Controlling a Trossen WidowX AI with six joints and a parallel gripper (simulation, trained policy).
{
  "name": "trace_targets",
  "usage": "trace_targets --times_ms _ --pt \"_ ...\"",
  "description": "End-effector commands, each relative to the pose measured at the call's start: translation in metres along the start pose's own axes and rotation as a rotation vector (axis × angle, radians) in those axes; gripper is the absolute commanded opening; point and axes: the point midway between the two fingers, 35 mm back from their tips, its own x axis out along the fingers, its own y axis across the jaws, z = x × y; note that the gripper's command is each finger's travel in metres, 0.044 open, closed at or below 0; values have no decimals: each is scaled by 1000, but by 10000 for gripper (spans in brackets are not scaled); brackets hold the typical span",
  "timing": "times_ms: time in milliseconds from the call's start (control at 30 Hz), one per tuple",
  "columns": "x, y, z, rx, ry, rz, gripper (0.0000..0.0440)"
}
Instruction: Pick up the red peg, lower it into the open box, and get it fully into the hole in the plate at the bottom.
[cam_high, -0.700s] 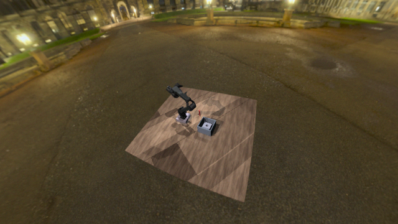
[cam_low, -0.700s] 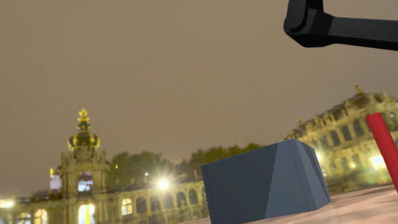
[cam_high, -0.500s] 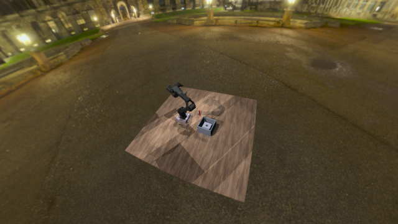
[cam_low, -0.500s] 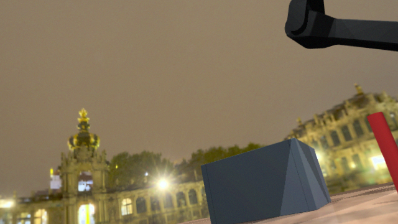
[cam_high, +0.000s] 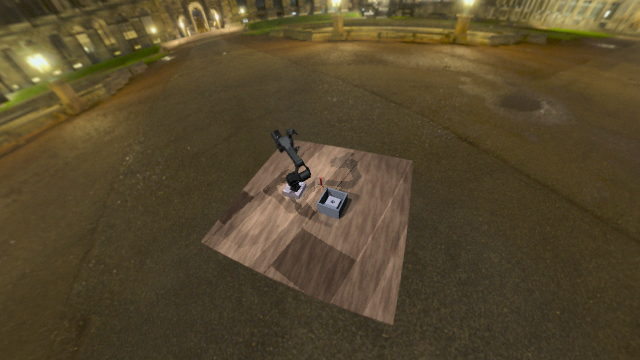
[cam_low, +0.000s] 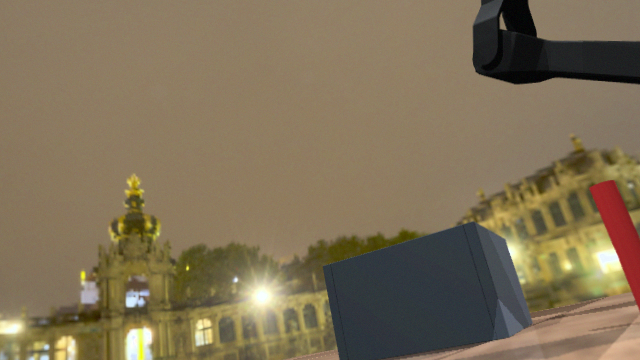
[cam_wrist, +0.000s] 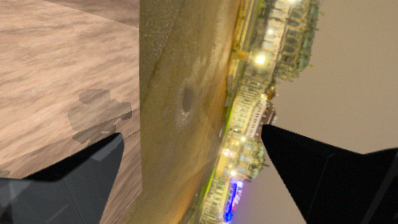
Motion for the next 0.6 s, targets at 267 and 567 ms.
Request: trace_targets --times_ms 267,567 --pt "6 -23 -13 428 -4 16 440" --pt "15 -34 -27 736 28 24 440"
